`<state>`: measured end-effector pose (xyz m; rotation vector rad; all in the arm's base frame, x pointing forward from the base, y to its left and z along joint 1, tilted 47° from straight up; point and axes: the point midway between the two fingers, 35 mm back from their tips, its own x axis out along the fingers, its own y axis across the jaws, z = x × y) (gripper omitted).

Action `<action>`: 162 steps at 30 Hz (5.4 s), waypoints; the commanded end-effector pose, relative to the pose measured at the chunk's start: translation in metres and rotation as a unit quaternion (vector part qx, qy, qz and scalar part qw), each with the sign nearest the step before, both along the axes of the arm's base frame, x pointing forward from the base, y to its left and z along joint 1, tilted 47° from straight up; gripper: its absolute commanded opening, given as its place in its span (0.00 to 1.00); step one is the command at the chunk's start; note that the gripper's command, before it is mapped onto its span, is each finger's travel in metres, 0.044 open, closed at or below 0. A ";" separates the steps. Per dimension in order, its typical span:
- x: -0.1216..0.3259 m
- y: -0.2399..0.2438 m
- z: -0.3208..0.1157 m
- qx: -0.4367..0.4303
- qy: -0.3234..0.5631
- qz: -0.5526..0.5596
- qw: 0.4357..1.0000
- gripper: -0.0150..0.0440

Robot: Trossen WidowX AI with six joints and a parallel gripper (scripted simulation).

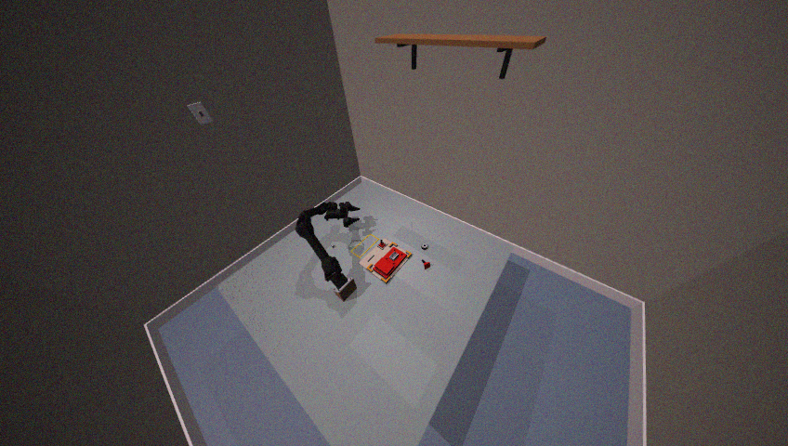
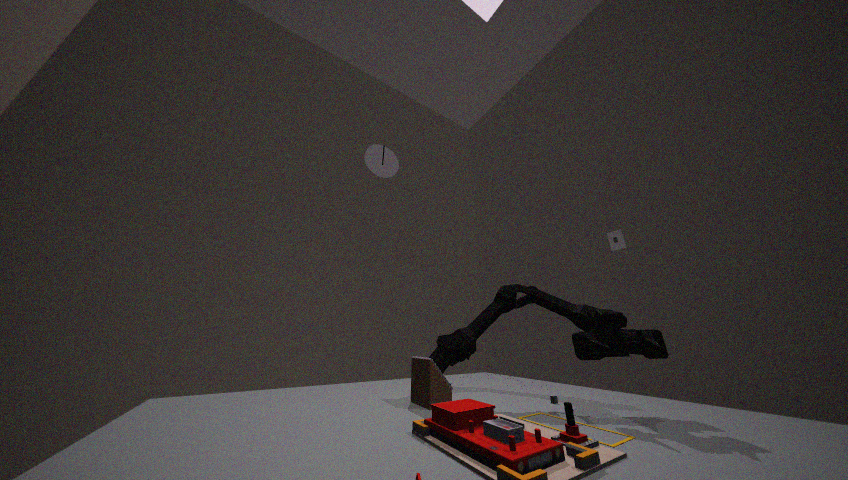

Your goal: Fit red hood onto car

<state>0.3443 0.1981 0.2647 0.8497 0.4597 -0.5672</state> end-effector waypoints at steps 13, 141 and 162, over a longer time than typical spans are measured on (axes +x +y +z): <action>0.024 -0.137 -0.162 0.003 0.352 -0.008 0.936 1.00; -0.095 -0.218 -0.327 0.532 0.464 0.045 0.707 1.00; -0.096 -0.213 -0.332 0.530 0.465 0.046 0.708 0.87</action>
